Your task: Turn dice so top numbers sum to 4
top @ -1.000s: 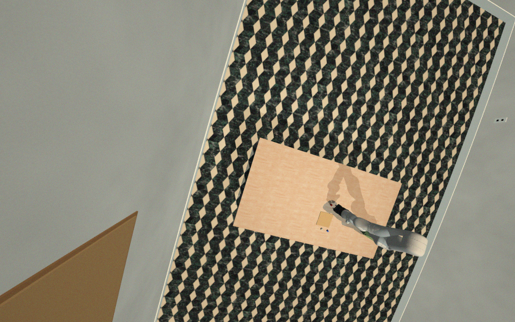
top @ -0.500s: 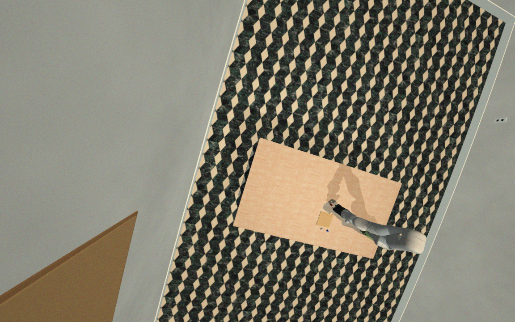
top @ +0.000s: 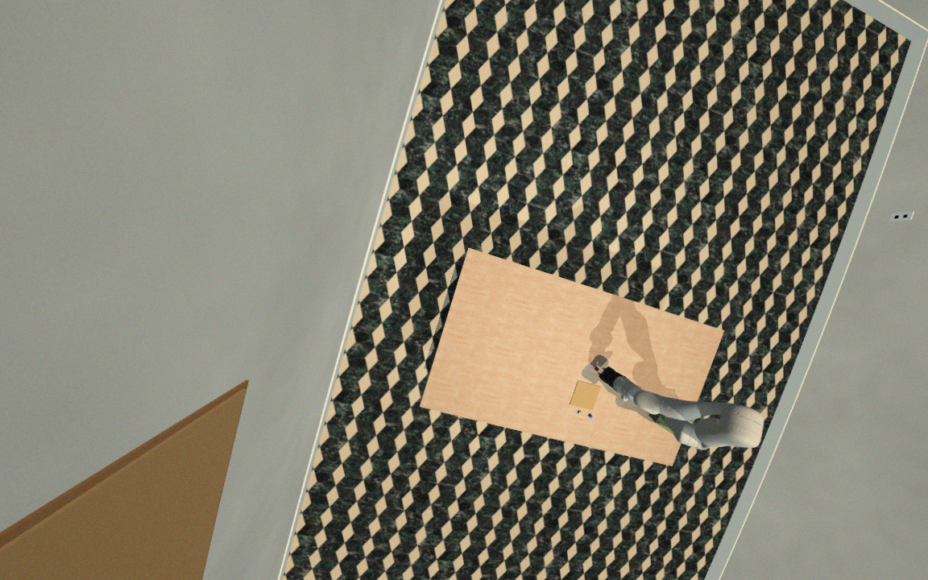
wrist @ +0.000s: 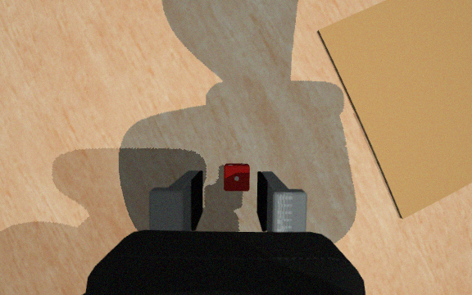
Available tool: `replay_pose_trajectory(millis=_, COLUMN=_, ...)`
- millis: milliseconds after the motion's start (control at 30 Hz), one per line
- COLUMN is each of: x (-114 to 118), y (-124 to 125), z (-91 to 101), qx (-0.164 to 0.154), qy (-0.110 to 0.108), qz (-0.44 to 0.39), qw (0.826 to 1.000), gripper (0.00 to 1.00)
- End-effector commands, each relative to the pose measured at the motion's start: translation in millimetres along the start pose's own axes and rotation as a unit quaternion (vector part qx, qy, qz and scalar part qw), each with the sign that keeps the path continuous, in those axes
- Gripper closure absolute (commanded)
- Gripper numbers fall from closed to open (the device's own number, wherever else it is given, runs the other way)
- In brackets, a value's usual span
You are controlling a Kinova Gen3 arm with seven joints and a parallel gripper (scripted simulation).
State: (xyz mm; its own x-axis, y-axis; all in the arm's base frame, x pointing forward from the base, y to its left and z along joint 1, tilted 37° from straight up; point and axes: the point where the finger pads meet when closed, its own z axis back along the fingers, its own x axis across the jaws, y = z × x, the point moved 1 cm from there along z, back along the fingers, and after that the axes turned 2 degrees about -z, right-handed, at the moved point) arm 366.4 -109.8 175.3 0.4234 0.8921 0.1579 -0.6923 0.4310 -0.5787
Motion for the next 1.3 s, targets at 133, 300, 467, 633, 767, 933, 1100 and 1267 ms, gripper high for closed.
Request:
replay_pose_trajectory(millis=133, x=4, y=2, z=-10.9, qx=0.002, qy=-0.006, qz=0.002, qw=1.000, gripper=0.36)
replay_pose_trajectory(millis=300, x=4, y=2, z=-18.4, qx=0.002, qy=-0.006, qz=0.002, qw=1.000, gripper=0.36)
replay_pose_trajectory(millis=467, x=4, y=2, z=-22.0, qx=0.002, qy=-0.006, qz=0.002, qw=1.000, gripper=0.36)
replay_pose_trajectory(millis=633, x=3, y=2, z=-26.2, qx=0.002, qy=-0.006, qz=0.002, qw=1.000, gripper=0.36)
replay_pose_trajectory(millis=767, x=3, y=2, z=-28.2, qx=0.002, qy=-0.006, qz=0.002, qw=1.000, gripper=0.36)
replay_pose_trajectory(millis=933, x=3, y=2, z=-29.3, qx=0.002, qy=-0.006, qz=0.002, qw=1.000, gripper=0.36)
replay_pose_trajectory(millis=1100, x=3, y=2, z=-29.4, qx=0.002, qy=-0.006, qz=0.002, qw=1.000, gripper=0.36)
replay_pose_trajectory(millis=1267, x=3, y=2, z=-29.5, qx=0.002, qy=-0.006, qz=0.002, qw=1.000, gripper=0.36)
